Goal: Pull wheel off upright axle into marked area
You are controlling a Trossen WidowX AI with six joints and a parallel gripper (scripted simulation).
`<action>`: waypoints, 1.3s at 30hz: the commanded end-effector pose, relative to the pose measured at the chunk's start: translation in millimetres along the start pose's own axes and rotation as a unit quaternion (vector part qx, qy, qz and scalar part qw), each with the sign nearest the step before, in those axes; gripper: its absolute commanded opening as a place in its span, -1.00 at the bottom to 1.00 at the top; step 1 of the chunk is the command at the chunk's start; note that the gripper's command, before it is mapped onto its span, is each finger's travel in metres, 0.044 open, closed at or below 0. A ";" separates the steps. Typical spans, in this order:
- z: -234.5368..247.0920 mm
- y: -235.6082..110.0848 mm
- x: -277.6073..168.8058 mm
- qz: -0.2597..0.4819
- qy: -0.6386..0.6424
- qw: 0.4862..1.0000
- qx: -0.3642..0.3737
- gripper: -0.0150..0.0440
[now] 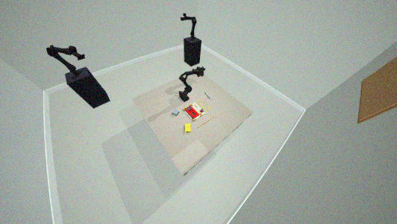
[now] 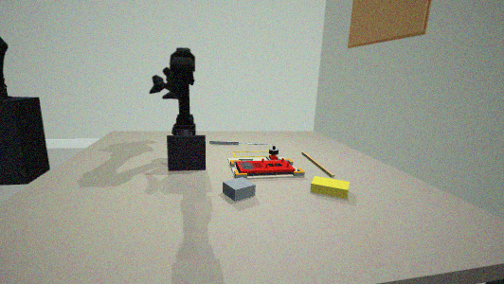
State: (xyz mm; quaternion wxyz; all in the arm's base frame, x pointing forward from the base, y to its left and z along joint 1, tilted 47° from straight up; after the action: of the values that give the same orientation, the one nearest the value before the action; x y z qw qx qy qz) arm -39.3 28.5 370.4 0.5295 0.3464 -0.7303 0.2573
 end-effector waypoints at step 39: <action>-211.7 -112.7 -114.7 0.077 0.679 0.531 -0.501 0.53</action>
State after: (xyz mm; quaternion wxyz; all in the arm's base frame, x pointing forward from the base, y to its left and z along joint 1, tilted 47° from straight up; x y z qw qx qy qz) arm 175.8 147.3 334.2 0.9237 -0.2878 -0.2418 0.0744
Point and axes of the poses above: the point midway between the two fingers, 35 mm back from their tips, its own y axis out along the fingers, its own z axis across the jaws, x = y × z, the point moved 10 cm from there along -y, back along the fingers, and after that the axes turned 2 degrees about y, right-handed, at the moved point
